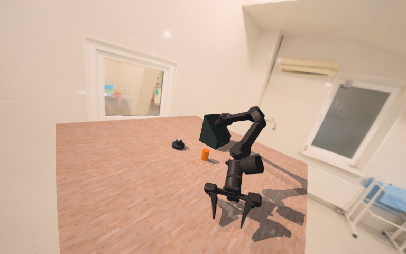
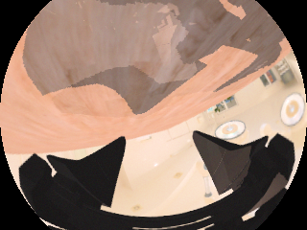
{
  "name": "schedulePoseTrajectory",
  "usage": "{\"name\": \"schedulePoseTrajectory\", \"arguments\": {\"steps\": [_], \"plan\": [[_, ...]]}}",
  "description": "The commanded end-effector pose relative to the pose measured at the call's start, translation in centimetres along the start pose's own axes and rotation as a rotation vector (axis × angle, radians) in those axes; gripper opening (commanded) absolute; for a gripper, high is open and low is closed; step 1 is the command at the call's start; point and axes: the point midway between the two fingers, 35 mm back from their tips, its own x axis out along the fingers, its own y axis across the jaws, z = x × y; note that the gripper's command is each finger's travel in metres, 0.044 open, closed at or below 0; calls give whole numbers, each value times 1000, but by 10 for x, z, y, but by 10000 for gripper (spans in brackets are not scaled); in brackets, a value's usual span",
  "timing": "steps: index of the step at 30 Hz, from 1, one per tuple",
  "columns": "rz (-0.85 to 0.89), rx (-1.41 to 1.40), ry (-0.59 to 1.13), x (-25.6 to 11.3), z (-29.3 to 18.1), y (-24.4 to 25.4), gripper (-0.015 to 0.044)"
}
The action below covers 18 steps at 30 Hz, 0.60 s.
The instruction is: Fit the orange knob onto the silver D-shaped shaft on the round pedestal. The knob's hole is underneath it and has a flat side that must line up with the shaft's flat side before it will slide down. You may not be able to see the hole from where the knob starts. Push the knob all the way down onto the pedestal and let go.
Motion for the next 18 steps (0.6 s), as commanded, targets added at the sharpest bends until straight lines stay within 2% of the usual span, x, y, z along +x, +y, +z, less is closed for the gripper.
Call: {"name": "schedulePoseTrajectory", "arguments": {"steps": [1,4,9,13,18], "plan": [[0,0,0,0,0,0,426],[50,159,-35,-7,-1,17,440],[249,714,-94,-39,0,70,440],[431,1174,-73,-72,4,107,440],[565,1502,-17,-98,9,130,440]]}}
